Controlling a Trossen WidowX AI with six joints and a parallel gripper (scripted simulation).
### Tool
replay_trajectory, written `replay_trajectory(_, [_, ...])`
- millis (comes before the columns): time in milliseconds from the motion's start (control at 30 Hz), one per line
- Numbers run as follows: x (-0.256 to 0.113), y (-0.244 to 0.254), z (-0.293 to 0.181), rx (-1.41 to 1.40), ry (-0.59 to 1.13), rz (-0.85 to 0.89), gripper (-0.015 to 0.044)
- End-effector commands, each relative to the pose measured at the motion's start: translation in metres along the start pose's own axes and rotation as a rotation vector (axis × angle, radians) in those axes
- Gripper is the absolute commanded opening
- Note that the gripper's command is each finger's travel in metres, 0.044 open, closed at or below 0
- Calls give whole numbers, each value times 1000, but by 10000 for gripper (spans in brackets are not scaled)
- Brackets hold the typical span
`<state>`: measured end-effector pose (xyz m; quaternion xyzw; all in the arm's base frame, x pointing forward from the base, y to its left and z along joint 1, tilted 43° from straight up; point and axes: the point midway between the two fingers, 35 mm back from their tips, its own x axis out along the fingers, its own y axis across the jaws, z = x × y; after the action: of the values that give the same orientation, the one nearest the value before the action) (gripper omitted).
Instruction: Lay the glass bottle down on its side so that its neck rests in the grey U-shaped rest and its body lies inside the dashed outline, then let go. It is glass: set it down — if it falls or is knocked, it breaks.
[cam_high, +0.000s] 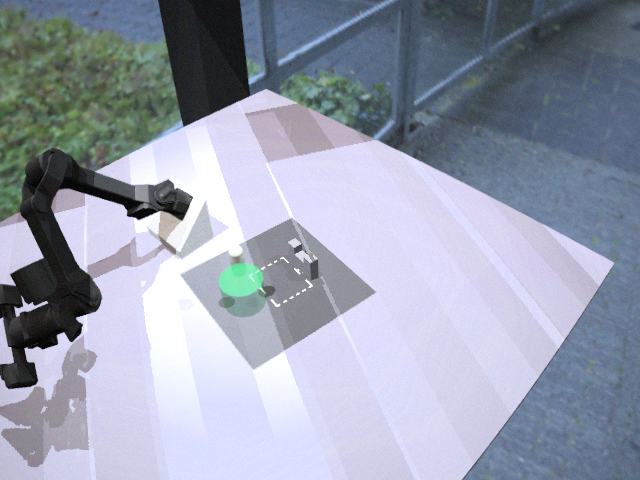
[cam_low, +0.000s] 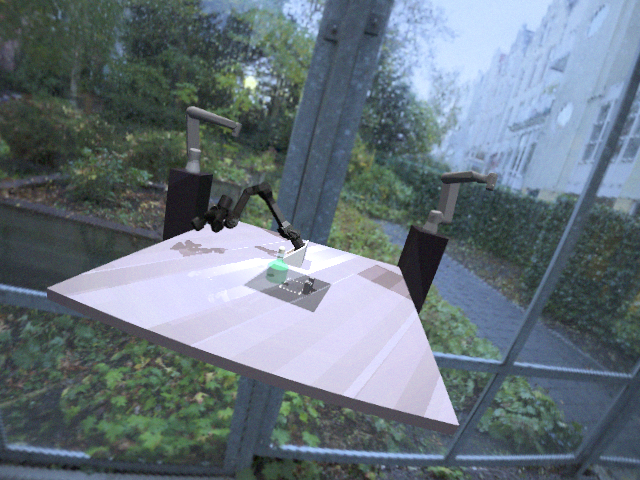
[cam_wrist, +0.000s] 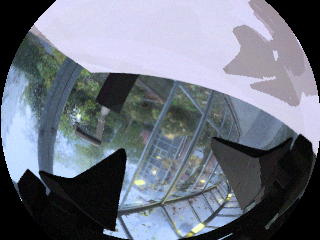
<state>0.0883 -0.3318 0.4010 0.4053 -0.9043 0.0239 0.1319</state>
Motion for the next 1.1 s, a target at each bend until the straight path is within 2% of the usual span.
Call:
replay_trajectory(0, [-2,-2,0,-9,0,-10,426])
replay_trajectory(167, [-39,-43,-2,-192,16,-200,440])
replay_trajectory(333, [-114,-91,3,-480,86,-498,440])
replay_trajectory(500, [-183,-112,14,-703,184,-732,440])
replay_trajectory(767, [-280,-108,41,-1026,369,-1030,440])
replay_trajectory(1067, [-369,-60,80,-1402,659,-1302,440])
